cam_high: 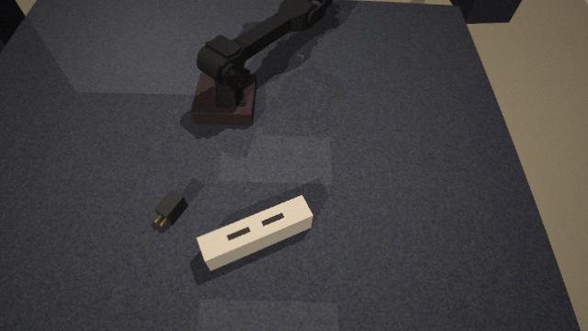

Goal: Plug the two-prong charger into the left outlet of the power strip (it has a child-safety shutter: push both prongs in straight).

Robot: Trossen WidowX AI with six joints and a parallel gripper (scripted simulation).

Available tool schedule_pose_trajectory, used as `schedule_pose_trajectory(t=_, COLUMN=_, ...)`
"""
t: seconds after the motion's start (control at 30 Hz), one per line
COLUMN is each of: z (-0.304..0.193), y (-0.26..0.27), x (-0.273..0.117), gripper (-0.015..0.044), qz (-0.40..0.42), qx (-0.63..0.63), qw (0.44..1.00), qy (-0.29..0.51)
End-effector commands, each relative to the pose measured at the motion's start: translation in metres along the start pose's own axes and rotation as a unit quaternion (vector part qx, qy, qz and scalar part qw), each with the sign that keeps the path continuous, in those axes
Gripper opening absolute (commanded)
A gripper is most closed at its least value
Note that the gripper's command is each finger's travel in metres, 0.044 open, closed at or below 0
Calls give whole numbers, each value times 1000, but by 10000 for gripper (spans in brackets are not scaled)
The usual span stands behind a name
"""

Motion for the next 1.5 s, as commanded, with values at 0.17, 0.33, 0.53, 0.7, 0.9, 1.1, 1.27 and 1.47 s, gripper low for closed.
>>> schedule_pose_trajectory(t=0.17, z=9, y=12, x=34, gripper=440, qz=34, qx=38, qw=998, qy=-28)
schedule_pose_trajectory(t=0.33, z=21, y=28, x=70, gripper=440, qz=74, qx=81, qw=992, qy=-56)
schedule_pose_trajectory(t=0.53, z=38, y=50, x=110, gripper=440, qz=125, qx=131, qw=980, qy=-85)
schedule_pose_trajectory(t=0.7, z=56, y=70, x=141, gripper=440, qz=168, qx=169, qw=965, qy=-108)
schedule_pose_trajectory(t=0.9, z=82, y=96, x=175, gripper=440, qz=221, qx=206, qw=944, qy=-136)
schedule_pose_trajectory(t=1.1, z=107, y=123, x=202, gripper=440, qz=275, qx=249, qw=916, qy=-154)
schedule_pose_trajectory(t=1.27, z=128, y=147, x=221, gripper=440, qz=321, qx=285, qw=888, qy=-164)
schedule_pose_trajectory(t=1.47, z=155, y=176, x=240, gripper=440, qz=378, qx=321, qw=851, qy=-171)
Point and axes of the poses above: the point midway between the two fingers, 35 mm back from their tips, its own x axis out along the fingers, its own y axis across the jaws, z = x × y, the point moved 5 cm from there along -x, back along the fingers, and after that the axes turned 6 degrees about x, right-handed, at the moved point
